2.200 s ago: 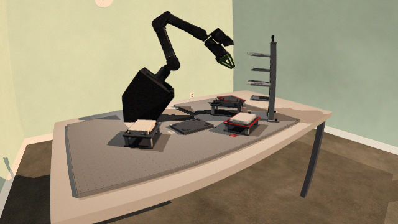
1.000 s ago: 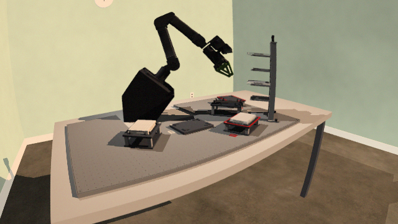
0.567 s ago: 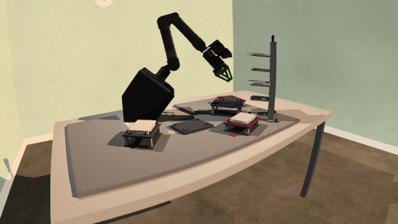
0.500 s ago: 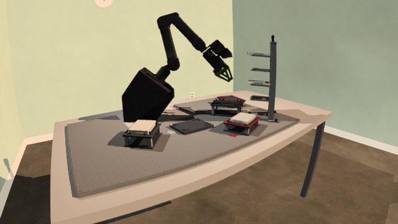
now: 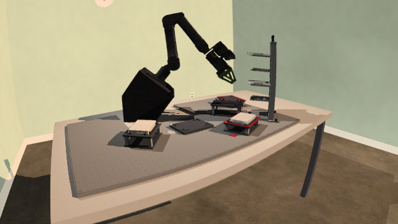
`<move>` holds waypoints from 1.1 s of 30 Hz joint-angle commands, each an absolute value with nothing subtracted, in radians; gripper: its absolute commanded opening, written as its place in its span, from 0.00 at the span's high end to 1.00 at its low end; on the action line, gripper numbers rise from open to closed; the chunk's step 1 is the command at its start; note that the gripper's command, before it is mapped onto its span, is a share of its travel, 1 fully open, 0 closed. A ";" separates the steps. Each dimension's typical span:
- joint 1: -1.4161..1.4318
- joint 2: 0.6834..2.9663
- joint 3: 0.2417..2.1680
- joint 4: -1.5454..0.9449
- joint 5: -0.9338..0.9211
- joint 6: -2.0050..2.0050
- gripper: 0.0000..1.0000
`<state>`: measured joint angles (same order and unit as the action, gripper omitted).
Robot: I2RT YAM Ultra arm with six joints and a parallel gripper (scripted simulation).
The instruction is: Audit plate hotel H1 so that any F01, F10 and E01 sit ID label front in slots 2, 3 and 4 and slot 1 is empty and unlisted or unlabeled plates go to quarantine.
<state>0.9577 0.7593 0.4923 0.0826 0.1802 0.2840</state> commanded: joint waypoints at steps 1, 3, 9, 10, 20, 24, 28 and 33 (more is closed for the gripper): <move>0.943 0.770 0.534 0.120 0.167 0.278 0.00; 0.937 0.791 0.543 0.126 0.161 0.276 0.00; 0.924 0.813 0.564 0.138 0.148 0.275 0.00; 0.928 0.787 0.564 0.138 0.147 0.276 0.00; 0.930 0.782 0.562 0.135 0.153 0.276 0.00; 0.930 0.782 0.562 0.135 0.153 0.276 0.00; 0.930 0.782 0.562 0.135 0.153 0.276 0.00; 0.930 0.782 0.562 0.135 0.153 0.276 0.00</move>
